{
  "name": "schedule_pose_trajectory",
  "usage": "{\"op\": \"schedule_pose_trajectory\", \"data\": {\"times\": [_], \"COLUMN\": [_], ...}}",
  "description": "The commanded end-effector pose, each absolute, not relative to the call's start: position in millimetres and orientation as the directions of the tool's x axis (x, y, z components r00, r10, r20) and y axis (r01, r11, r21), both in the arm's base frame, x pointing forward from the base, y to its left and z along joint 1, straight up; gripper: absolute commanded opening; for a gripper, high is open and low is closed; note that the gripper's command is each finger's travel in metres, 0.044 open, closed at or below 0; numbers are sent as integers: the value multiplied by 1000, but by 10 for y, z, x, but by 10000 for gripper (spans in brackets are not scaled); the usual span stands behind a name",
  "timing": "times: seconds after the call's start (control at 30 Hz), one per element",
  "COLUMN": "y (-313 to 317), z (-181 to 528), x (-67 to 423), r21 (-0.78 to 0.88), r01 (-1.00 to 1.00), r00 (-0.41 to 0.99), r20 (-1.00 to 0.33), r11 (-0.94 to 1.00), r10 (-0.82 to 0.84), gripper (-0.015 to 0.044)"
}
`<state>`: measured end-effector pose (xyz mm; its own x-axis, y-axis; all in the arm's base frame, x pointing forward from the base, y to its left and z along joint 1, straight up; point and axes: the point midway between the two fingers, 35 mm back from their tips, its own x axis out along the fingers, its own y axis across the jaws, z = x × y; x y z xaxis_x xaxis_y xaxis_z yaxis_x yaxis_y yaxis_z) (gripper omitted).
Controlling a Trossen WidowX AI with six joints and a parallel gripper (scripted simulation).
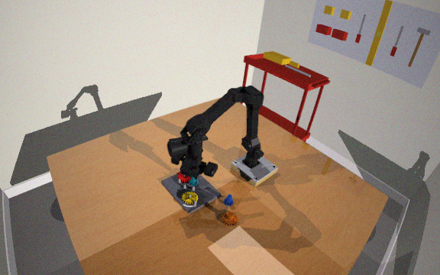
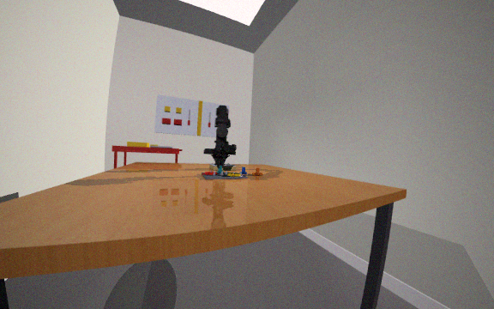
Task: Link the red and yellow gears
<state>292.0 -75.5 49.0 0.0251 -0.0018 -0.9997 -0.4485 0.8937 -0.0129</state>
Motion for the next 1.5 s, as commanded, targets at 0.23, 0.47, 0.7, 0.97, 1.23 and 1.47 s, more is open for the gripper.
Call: {"op": "schedule_pose_trajectory", "data": {"times": [0.23,0.47,0.7,0.97,1.23,1.47], "y": [-761,-754,-757,-759,-659,302], "z": [463,451,498,687,847,852], "x": [2929,2924,2922,2927,2922,2744], "r21": [-15,-12,-11,-11,-9,-3], "r01": [-478,-325,-297,-297,-305,-326], "r00": [24,24,24,24,23,22], "r20": [-1000,-1000,-1000,-1000,-1000,-1000], "r11": [878,946,955,955,952,945], "r10": [-4,-4,-4,-4,-2,5], "gripper": [0,0,131,140,193,376]}}
